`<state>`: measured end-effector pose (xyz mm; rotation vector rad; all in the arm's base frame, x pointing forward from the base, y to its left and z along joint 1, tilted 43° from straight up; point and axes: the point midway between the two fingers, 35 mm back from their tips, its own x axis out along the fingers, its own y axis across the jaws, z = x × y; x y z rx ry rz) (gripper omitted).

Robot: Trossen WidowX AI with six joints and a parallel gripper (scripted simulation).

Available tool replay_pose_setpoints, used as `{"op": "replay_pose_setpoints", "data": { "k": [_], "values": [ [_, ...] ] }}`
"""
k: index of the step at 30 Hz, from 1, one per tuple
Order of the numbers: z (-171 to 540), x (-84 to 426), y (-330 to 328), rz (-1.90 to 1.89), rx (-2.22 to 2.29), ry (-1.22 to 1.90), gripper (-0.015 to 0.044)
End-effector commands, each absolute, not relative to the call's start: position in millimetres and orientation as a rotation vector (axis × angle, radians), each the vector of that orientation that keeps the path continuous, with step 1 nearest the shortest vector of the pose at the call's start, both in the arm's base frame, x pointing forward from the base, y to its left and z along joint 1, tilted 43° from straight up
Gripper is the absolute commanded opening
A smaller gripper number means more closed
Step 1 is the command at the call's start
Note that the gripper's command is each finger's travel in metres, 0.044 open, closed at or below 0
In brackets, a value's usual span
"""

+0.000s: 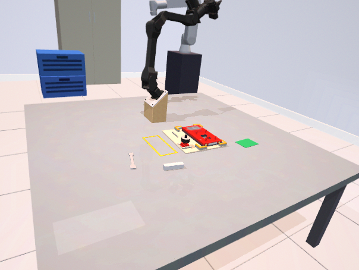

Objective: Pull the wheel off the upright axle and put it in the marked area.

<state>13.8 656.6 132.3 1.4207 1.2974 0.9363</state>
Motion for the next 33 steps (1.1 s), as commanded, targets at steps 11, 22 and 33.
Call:
{"op": "replay_pose_setpoints", "data": {
  "k": [11,22,33],
  "values": [
    [89,169,612,0.56,1.343,1.107,0.03],
    [58,272,547,0.248,1.295,0.99,0.03],
    [30,356,456,-0.077,1.24,0.879,0.03]
  ]
}}
